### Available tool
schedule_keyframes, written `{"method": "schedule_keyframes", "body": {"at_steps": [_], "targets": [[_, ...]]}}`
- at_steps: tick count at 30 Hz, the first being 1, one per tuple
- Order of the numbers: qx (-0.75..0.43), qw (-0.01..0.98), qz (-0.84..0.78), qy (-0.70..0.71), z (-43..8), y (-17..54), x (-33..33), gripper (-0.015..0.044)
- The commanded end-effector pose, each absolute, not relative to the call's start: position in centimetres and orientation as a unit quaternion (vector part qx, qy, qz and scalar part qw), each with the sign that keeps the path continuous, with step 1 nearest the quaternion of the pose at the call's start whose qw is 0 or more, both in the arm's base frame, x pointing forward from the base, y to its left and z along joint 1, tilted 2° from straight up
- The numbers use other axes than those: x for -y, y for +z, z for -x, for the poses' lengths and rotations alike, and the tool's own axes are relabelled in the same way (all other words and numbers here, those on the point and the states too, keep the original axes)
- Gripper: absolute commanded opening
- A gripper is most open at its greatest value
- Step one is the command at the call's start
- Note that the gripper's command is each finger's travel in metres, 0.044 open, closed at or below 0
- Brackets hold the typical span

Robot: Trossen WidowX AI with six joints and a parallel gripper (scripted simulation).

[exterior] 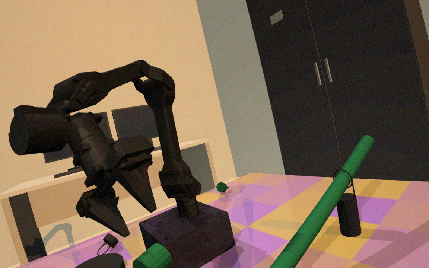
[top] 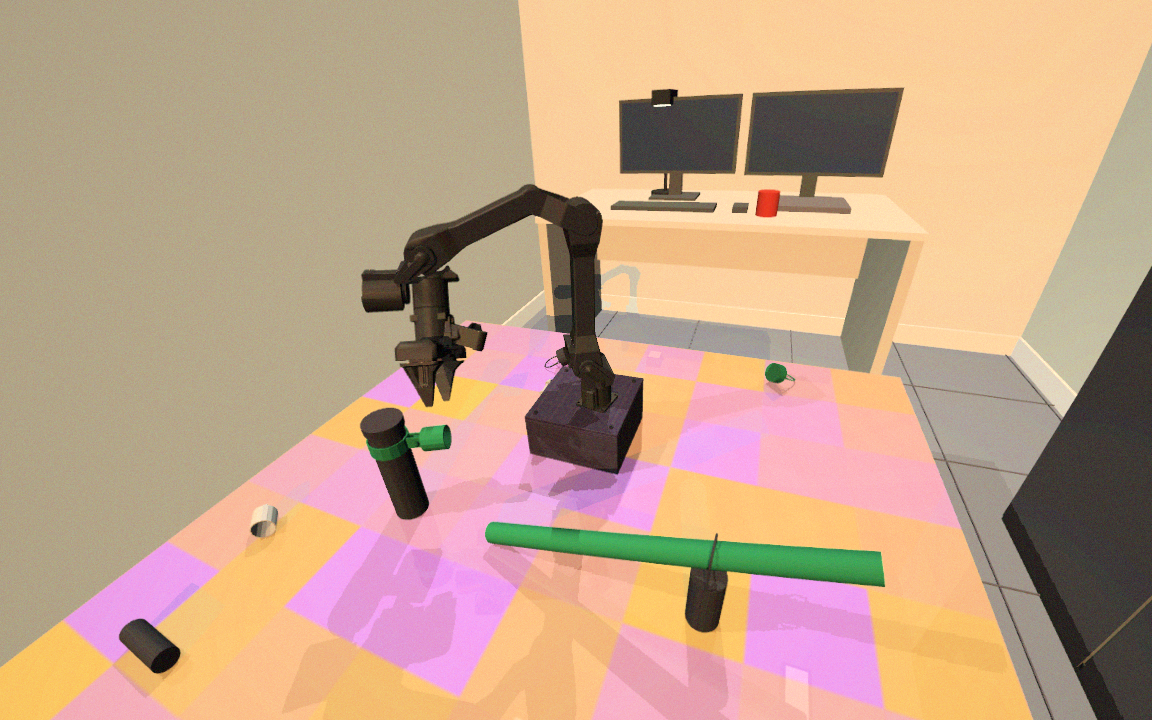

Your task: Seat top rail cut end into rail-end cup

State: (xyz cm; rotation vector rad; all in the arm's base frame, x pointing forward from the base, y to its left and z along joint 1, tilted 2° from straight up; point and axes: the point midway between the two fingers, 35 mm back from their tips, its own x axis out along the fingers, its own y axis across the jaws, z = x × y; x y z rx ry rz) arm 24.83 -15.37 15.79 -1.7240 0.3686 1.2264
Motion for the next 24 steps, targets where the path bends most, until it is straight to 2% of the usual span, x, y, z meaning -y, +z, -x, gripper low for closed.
{"method": "schedule_keyframes", "body": {"at_steps": [1, 24], "targets": [[-0.144, 0.474, 0.708, 0.503, -24.9, 14.8, 15.5, 0.0440], [-0.144, 0.474, 0.708, 0.503, -26.1, 11.3, 15.0, 0.0440]]}}
